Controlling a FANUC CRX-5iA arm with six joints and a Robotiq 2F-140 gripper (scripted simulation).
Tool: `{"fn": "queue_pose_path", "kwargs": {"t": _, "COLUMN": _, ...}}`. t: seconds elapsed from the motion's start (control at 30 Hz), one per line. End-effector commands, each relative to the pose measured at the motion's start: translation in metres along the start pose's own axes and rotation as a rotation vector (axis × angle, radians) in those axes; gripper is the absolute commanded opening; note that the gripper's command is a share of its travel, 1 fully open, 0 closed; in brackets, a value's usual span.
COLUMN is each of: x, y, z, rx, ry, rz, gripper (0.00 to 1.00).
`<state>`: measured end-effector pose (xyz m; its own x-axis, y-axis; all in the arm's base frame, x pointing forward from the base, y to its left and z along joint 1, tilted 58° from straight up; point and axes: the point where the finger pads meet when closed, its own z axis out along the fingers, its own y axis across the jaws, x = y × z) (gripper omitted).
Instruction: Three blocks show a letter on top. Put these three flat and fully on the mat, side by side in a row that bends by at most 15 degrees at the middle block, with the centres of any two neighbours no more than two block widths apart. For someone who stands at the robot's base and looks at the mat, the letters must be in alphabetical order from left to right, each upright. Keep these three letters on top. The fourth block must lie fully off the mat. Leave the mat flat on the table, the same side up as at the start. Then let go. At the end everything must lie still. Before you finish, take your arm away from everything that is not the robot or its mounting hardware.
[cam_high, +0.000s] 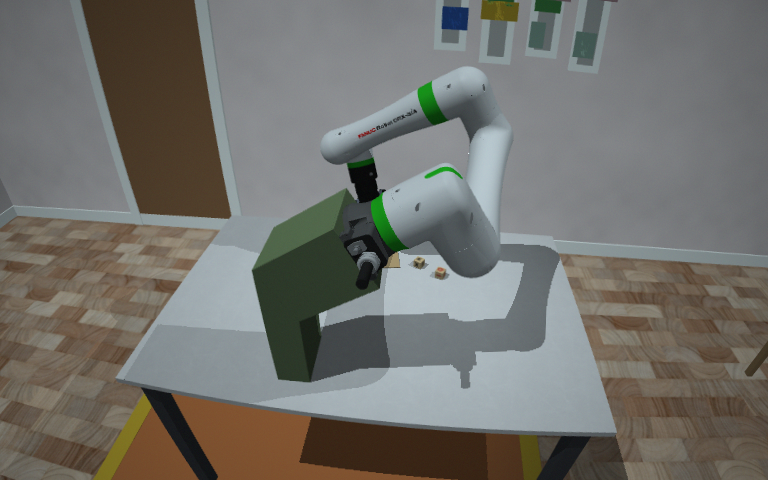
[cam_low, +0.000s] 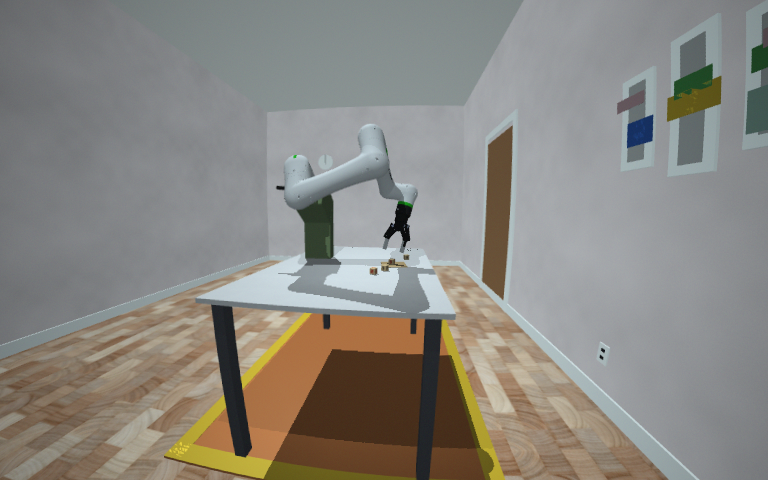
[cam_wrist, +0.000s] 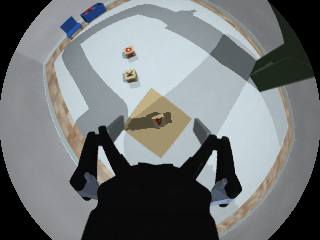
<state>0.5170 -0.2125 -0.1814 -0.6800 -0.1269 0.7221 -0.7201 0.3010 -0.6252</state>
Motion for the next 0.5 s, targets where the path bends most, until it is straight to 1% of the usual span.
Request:
{"fn": "queue_pose_path", "kwargs": {"t": 0.0, "x": 0.0, "y": 0.0, "z": 0.0, "rx": -0.001, "ry": 0.0, "rz": -0.002, "gripper": 1.0}}
{"fn": "queue_pose_path", "kwargs": {"t": 0.23, "x": 0.004, "y": -0.007, "z": -0.004, "rx": -0.015, "ry": 0.0, "rz": -0.032, "gripper": 1.0}}
{"fn": "queue_pose_path", "kwargs": {"t": 0.47, "x": 0.013, "y": -0.02, "z": -0.012, "rx": -0.048, "ry": -0.001, "rz": -0.1, "gripper": 1.0}}
